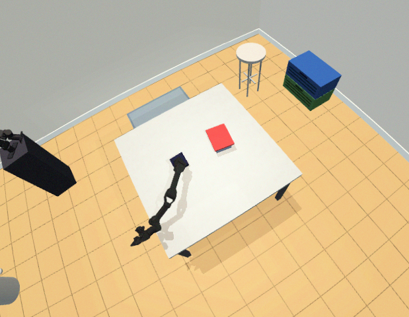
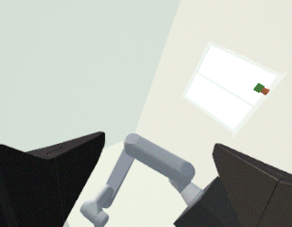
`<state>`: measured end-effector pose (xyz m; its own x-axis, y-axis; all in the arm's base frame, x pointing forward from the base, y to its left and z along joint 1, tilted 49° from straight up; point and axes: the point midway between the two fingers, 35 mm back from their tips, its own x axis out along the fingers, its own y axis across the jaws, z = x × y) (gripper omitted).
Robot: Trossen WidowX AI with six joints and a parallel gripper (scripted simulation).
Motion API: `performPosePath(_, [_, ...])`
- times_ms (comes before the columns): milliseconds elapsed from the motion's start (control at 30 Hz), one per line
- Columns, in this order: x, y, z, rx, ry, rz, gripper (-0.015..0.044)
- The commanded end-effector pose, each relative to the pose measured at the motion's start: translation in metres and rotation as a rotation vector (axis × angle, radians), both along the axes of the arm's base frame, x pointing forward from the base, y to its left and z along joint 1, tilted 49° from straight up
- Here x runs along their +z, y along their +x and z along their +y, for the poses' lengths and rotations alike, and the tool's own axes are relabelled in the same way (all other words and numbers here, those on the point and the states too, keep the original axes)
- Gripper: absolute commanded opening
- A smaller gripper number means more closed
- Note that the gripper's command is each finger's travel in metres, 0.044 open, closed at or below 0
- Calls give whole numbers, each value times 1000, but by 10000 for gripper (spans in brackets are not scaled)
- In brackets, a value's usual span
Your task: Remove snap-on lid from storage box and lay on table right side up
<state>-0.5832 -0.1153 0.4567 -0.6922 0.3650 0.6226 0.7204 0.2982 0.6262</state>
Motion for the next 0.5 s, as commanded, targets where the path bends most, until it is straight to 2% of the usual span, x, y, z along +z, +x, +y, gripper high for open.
performPosePath(0, [1,1,-3,4,-1,0,374])
performPosePath(167, [28,38,-65,113,-20,5,243])
performPosePath(467, [62,109,-155,310,-57,-5,235])
